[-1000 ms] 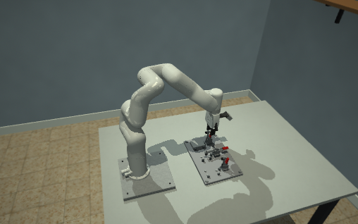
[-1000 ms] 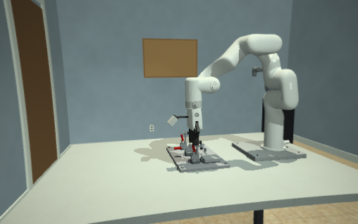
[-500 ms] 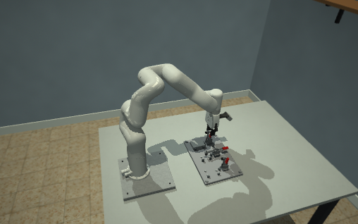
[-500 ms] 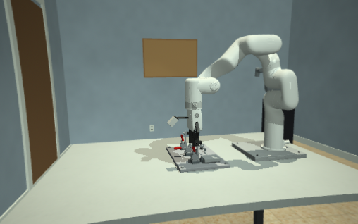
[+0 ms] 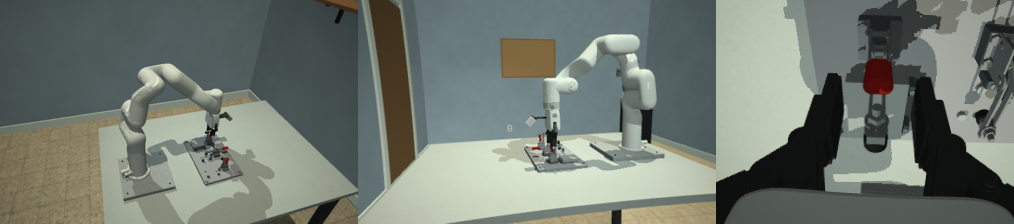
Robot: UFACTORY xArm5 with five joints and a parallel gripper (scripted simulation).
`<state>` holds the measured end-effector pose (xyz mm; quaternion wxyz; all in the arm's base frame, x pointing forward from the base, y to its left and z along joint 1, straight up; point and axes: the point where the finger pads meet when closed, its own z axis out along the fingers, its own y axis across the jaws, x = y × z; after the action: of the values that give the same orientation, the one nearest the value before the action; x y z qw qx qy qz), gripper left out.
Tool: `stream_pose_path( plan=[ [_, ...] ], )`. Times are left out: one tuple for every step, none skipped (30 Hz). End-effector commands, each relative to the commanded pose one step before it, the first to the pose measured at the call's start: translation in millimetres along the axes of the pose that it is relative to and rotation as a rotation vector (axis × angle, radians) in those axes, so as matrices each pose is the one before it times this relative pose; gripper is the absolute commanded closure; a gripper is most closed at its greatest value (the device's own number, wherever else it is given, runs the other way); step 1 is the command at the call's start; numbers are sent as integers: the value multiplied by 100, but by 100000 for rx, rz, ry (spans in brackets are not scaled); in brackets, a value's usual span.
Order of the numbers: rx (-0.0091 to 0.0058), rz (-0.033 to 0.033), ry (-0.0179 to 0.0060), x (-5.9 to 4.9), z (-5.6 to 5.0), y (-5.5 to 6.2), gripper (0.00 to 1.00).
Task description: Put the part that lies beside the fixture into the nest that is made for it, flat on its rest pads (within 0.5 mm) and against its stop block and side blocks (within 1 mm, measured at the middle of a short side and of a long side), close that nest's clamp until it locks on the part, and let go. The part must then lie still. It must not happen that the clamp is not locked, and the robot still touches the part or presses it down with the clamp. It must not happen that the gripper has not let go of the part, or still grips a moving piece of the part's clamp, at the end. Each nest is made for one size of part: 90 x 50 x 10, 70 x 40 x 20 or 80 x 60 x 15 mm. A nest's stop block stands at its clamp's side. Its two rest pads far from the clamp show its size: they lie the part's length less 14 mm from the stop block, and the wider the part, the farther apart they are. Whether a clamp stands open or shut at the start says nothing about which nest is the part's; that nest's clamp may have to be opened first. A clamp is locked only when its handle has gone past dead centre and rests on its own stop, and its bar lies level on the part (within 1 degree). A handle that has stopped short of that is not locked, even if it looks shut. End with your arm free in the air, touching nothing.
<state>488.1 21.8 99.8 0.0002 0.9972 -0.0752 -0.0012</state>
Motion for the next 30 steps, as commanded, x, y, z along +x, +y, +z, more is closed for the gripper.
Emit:
stream_pose_path(
  plan=[
    [81, -1, 402, 131, -42, -26, 53],
    [0, 0, 0, 4, 100, -1, 53],
    [0, 0, 0, 5, 135, -1, 53],
    [0, 0, 0, 6, 168, -1, 53],
    [0, 0, 0, 8, 200, -1, 53],
    [0, 0, 0, 8, 226, -1, 53],
    [0, 0, 0, 9, 248, -2, 53],
    [0, 0, 0, 10, 263, -2, 53],
    [0, 0, 0, 10, 271, -2, 53],
    [0, 0, 0, 11, 273, -2, 53],
    [0, 0, 0, 10, 265, -2, 53],
    [0, 0, 0, 10, 251, -2, 53],
    [0, 0, 0, 9, 231, -2, 53],
    [0, 0, 0, 8, 204, -1, 53],
    [0, 0, 0, 0, 0, 0, 53],
    [0, 0, 0, 0, 0, 0, 53],
    [0, 0, 0, 6, 173, -1, 53],
    [0, 0, 0, 5, 139, -1, 53],
    [0, 0, 0, 4, 103, -1, 53],
    [0, 0, 0, 2, 69, 0, 53],
    [0, 0, 0, 1, 39, 0, 53],
    [0, 0, 0, 1, 16, 0, 53],
    [0, 0, 0, 0, 2, 0, 53],
    [0, 0, 0, 0, 0, 0, 53],
    [0, 0, 0, 0, 0, 0, 53],
    [0, 0, 0, 0, 0, 0, 53],
    [0, 0, 0, 0, 0, 0, 53],
    [0, 0, 0, 0, 0, 0, 53],
    [0, 0, 0, 0, 0, 0, 53],
    [0, 0, 0, 0, 0, 0, 53]
  ],
)
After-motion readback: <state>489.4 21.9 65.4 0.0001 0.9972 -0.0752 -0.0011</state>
